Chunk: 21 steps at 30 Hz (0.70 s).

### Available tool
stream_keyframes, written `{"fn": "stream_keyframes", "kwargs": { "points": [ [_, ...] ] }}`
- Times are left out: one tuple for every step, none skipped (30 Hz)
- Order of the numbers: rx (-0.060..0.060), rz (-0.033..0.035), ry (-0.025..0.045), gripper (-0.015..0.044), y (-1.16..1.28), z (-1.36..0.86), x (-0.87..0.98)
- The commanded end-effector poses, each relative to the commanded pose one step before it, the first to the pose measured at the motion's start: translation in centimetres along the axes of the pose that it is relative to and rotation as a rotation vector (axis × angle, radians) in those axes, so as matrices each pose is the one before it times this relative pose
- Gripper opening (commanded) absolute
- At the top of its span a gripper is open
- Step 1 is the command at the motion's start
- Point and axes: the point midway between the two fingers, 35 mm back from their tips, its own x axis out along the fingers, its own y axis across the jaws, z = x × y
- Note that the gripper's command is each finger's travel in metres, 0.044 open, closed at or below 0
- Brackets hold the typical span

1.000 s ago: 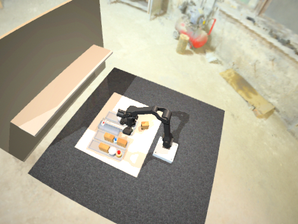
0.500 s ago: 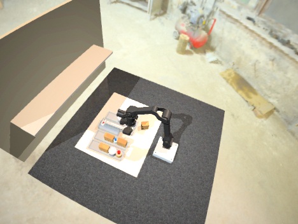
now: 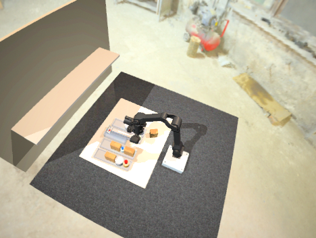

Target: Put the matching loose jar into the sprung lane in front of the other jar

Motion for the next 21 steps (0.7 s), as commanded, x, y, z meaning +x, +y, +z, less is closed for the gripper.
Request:
{"fn": "stream_keyframes", "kwargs": {
  "points": [
    [0.0009,-0.00327,-0.02149,0.0,-0.056,0.501,-0.074],
    [0.0,0.0,0.0,0.0,0.0,0.0,0.0],
    [0.0,0.0,0.0,0.0,0.0,0.0,0.0],
    [0.0,0.0,0.0,0.0,0.0,0.0,0.0],
    [0.0,0.0,0.0,0.0,0.0,0.0,0.0],
    [0.0,0.0,0.0,0.0,0.0,0.0,0.0],
    [0.0,0.0,0.0,0.0,0.0,0.0,0.0],
    [0.0,0.0,-0.00001,0.0,0.0,0.007,0.0],
    [0.0,0.0,-0.00001,0.0,0.0,0.013,0.0],
    [0.0,0.0,-0.00001,0.0,0.0,0.014,0.0],
    [0.0,0.0,-0.00001,0.0,0.0,0.014,0.0],
    [0.0,0.0,-0.00001,0.0,0.0,0.013,0.0],
    [0.0,0.0,-0.00001,0.0,0.0,0.013,0.0],
    [0.0,0.0,-0.00001,0.0,0.0,0.013,0.0],
    [0.0,0.0,-0.00001,0.0,0.0,0.013,0.0],
    [0.0,0.0,-0.00001,0.0,0.0,0.013,0.0],
    [0.0,0.0,-0.00001,0.0,0.0,0.013,0.0],
    [0.0,0.0,-0.00001,0.0,0.0,0.013,0.0],
    [0.0,0.0,-0.00001,0.0,0.0,0.013,0.0],
    [0.0,0.0,-0.00001,0.0,0.0,0.013,0.0],
    [0.0,0.0,-0.00001,0.0,0.0,0.013,0.0]
  ]
}}
